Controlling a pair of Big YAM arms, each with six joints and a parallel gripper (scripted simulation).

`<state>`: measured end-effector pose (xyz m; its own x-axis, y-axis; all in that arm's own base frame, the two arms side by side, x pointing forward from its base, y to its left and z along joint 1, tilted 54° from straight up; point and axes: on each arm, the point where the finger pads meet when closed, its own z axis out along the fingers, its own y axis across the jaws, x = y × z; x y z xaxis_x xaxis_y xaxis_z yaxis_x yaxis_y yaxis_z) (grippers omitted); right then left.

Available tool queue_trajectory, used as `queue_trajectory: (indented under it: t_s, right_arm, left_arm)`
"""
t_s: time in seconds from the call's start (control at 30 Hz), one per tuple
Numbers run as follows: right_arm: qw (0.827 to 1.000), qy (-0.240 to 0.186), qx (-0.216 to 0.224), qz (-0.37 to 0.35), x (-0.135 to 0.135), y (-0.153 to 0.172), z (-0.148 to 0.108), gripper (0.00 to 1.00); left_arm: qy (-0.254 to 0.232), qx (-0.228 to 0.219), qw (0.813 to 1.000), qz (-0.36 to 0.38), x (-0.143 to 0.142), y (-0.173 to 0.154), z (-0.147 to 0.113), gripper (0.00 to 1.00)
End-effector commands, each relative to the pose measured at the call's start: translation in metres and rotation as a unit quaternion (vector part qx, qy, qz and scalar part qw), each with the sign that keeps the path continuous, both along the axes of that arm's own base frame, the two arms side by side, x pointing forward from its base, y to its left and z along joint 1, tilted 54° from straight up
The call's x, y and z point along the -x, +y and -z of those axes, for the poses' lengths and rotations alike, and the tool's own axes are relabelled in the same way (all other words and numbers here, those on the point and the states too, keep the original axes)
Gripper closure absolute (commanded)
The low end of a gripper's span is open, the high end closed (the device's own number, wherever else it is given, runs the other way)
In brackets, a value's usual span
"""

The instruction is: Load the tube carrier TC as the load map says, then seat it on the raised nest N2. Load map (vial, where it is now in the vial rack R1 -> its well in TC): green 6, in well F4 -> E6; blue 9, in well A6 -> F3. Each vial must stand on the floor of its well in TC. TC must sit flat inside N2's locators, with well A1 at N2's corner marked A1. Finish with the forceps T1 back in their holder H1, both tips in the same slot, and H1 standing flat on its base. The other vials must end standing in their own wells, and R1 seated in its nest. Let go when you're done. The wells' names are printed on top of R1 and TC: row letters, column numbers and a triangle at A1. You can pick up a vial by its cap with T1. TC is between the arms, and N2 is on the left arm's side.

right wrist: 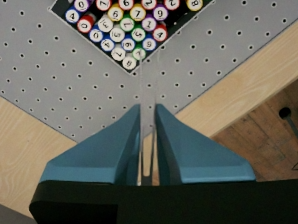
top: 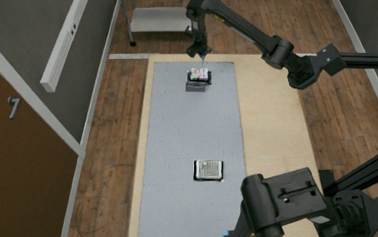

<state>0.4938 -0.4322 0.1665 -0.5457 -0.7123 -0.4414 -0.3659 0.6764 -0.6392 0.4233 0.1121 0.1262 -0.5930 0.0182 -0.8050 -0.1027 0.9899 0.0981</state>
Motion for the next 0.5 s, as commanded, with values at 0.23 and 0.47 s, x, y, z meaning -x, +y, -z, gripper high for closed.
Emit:
queue_trajectory:
  t_s: [0.23,0.47]
  right_arm:
    - [1.000,0.000,-0.005,-0.005,-0.0175,0.0006,0.0114,0.89]
    - [1.000,0.004,-0.009,-0.005,-0.0178,0.0020,0.0145,0.89]
  left_arm:
    - [-0.001,-0.002,1.000,0.002,0.0003,-0.0003,-0.0003,0.00]
    - [-0.001,-0.002,1.000,0.002,0.0003,-0.0003,-0.0003,0.00]
